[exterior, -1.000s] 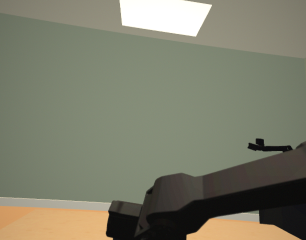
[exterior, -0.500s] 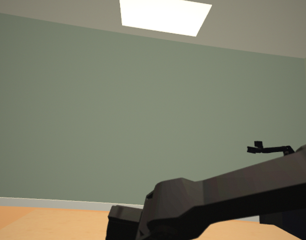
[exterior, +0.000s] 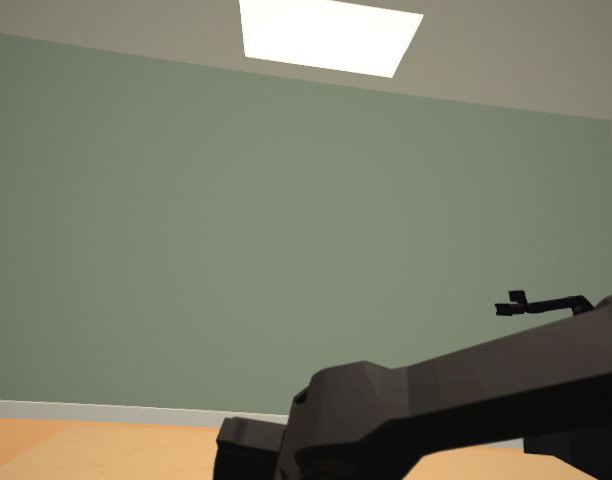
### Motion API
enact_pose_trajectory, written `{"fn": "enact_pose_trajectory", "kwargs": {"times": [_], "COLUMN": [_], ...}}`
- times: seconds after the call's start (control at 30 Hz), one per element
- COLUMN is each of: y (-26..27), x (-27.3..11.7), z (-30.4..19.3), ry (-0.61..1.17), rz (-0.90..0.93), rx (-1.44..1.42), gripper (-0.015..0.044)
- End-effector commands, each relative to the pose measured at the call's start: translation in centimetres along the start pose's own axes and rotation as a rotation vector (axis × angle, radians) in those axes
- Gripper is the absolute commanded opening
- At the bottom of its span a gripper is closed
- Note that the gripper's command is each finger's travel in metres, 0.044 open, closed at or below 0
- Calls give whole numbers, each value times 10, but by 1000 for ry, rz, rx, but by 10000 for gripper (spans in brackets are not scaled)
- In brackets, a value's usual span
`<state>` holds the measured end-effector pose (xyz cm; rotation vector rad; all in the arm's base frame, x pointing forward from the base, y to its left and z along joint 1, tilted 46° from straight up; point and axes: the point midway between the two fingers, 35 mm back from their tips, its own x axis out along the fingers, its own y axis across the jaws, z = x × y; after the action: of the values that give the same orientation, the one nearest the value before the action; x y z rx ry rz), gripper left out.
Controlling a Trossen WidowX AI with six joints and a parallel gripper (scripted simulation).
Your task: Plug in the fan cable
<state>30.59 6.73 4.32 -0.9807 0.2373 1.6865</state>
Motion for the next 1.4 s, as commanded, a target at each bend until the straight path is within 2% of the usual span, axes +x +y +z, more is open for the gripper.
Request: {"fn": "enact_pose_trajectory", "kwargs": {"times": [0.0, 0.17, 0.37, 0.97, 1.37], "y": [0, 0, 1, 21, 22], "x": [-3, -50, -49, -48, -47], "z": [0, -1, -3, -38, -39], "ry": [0, -5, -5, -2, -2], "rz": [0, 2, 2, 4, 4], "rx": [0, 8, 30, 636, 659], "gripper": [0, 0, 0, 0, 0]}}
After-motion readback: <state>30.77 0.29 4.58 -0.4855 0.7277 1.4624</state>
